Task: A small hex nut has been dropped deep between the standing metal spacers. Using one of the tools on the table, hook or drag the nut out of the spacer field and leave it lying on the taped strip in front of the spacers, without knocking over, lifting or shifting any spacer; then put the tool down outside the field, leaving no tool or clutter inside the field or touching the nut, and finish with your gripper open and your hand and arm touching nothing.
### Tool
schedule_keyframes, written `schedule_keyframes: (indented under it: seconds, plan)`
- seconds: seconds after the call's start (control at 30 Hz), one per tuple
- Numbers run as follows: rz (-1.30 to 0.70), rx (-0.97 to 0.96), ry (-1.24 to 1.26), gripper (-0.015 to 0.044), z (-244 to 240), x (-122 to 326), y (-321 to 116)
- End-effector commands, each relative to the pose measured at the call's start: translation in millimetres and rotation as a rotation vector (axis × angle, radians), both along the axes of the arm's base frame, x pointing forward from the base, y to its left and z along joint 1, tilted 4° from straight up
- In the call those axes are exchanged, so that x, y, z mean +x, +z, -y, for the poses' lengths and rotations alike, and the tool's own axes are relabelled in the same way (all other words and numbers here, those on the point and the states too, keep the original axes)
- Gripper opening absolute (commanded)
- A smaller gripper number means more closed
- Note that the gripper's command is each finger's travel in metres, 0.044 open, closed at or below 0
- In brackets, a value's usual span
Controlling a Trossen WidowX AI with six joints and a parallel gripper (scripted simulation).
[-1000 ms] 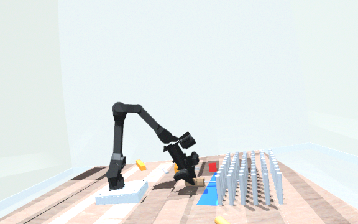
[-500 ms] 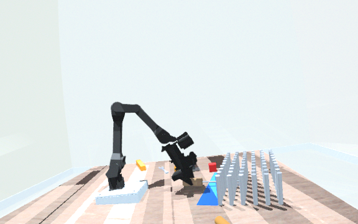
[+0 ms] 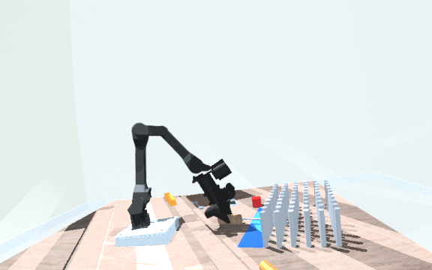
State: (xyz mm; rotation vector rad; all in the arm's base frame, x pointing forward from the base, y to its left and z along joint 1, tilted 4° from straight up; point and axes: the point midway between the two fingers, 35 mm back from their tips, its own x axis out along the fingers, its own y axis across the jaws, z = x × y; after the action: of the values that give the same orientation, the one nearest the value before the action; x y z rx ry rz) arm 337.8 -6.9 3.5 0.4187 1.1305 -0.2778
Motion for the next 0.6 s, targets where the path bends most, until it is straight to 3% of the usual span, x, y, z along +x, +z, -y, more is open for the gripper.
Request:
schedule_keyframes:
  seconds: [0.0,0.57]
  plan:
    - [0.003,-0.002,-0.004,0.0000,-0.5,-3.1,0.6]
    - [0.002,-0.002,-0.004,0.0000,-5.5,-13.5,0.9]
